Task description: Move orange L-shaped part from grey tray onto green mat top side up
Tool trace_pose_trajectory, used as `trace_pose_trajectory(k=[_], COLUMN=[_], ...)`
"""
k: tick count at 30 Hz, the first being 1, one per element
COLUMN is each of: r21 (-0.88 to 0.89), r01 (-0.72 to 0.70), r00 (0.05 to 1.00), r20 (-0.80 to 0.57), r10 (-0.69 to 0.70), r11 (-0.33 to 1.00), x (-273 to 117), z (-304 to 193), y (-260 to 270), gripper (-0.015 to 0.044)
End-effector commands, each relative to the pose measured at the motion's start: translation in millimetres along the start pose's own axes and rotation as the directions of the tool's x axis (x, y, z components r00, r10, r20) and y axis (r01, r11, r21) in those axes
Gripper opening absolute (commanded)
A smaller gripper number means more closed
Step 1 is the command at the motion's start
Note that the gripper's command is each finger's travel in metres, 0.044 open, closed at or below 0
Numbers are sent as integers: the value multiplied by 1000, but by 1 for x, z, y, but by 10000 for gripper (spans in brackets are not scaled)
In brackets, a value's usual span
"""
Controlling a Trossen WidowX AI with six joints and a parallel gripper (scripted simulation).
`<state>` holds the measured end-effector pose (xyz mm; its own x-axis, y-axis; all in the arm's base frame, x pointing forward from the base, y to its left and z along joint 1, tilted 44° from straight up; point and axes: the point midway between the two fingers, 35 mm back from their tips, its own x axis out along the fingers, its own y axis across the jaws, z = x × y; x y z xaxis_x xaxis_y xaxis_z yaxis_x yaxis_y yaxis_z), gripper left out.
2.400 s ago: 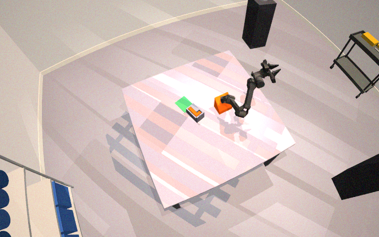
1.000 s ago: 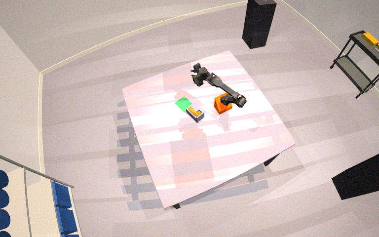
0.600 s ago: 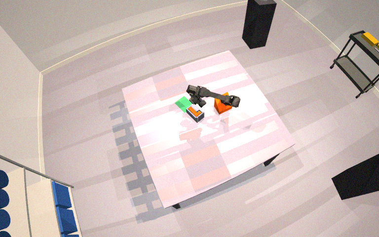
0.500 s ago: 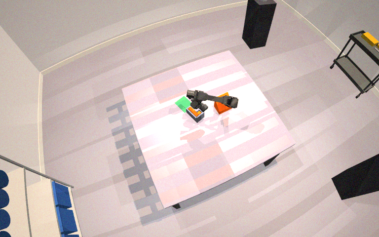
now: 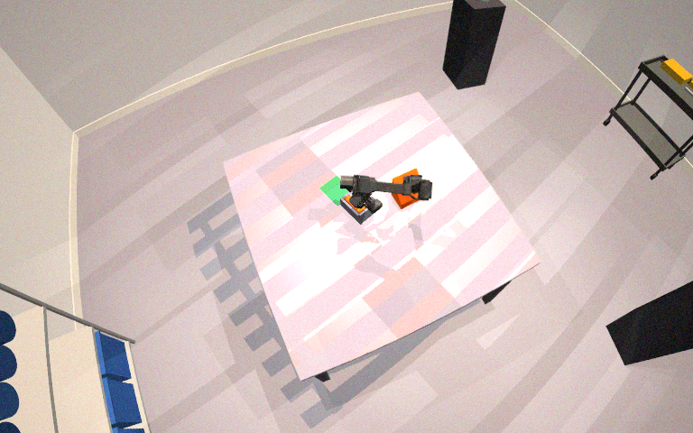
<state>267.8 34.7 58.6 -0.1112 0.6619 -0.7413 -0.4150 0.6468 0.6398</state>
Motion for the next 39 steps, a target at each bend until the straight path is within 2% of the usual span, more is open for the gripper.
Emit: trace_pose_trajectory(k=[1,4,14,39], r21=[10,10,10,9], r01=[-20,-23,-23,-24], r00=[1000,1000,1000,1000], r20=[-12,-12,-12,-11], r10=[20,23,23,24], r11=[1000,1000,1000,1000], x=[39,57,59,94], z=[-3,-5,-4,-5], y=[4,6,6,7], gripper=[180,180,180,180])
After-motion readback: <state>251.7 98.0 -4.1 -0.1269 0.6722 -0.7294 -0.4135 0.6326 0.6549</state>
